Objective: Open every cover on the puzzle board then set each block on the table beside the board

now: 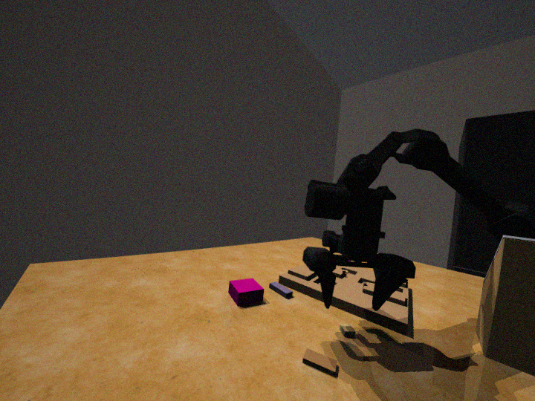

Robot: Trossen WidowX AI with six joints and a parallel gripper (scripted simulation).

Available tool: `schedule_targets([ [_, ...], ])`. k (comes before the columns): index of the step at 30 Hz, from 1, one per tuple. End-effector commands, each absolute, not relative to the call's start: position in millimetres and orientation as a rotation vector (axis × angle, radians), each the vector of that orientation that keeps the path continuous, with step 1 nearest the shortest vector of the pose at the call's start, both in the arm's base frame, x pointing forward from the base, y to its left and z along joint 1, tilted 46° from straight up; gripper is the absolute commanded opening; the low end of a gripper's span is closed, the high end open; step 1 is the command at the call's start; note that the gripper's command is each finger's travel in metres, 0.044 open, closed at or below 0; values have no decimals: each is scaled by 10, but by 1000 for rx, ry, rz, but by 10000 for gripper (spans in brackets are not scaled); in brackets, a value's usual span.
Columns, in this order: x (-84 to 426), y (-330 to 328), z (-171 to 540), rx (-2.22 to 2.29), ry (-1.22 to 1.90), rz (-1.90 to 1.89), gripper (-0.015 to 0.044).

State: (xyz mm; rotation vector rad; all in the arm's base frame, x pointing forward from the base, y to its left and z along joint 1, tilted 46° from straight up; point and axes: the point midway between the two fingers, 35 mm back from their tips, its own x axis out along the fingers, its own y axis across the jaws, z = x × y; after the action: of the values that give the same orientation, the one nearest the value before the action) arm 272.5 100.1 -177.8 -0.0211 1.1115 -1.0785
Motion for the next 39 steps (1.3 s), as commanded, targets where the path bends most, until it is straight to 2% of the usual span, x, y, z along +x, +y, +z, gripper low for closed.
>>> schedule_targets([
  [1, 2734, 1094, -1700, -10, 1110, -1080, 440],
  [10, 2704, 1256, -1526, -12, 1109, -1083, 440],
  [27, 3033, 720, -860, 90, 1062, -1125, 0],
  [39, 3115, 212, -371, 157, 1009, -1172, 0],
])
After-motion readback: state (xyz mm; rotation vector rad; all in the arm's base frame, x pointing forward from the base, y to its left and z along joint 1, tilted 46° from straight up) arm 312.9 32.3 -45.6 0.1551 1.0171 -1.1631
